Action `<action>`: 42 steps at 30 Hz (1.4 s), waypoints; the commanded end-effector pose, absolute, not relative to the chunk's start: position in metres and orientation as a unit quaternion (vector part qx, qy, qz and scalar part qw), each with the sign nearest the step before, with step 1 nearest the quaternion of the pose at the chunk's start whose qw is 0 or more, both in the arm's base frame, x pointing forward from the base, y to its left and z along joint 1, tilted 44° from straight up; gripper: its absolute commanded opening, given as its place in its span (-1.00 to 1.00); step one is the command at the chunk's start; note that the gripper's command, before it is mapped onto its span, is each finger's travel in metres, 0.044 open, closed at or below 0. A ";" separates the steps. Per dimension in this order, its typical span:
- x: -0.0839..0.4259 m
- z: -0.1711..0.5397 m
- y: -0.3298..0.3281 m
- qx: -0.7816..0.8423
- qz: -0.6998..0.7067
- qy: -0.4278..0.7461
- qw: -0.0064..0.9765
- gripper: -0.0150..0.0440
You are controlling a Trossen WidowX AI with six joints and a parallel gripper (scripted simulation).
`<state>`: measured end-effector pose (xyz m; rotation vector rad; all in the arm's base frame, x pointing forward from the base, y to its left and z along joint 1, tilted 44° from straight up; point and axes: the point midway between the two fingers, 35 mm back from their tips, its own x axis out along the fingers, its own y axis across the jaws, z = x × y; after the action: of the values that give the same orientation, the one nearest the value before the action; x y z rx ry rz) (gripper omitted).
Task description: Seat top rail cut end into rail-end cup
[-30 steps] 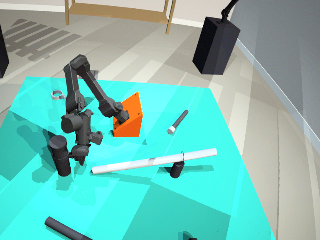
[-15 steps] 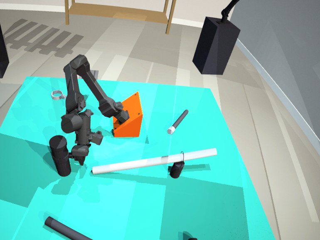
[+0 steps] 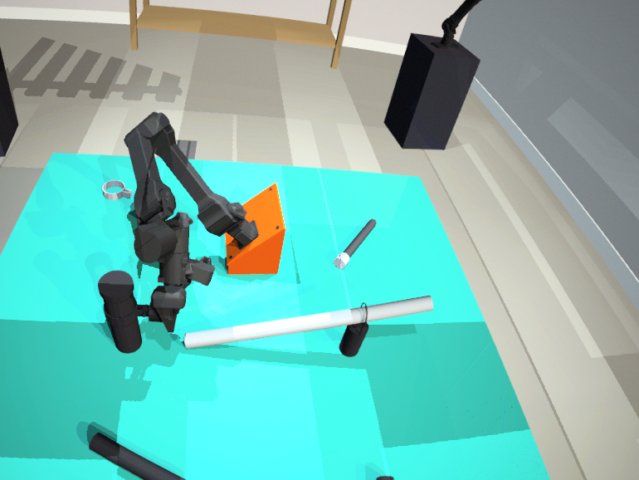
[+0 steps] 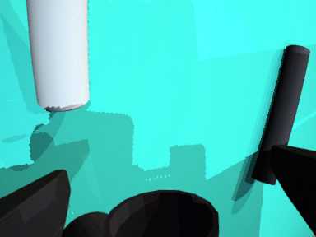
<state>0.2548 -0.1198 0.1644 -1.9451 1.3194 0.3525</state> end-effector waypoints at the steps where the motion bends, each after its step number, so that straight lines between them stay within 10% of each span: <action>1: 0.258 0.165 -0.109 -0.759 0.138 0.516 0.372 1.00; 11: 0.259 0.165 -0.092 -0.759 0.138 0.513 0.375 1.00; 42: 0.270 0.146 0.059 -0.291 -0.265 0.467 0.792 1.00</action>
<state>0.2704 0.0086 0.1457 -0.9931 1.1927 -0.2766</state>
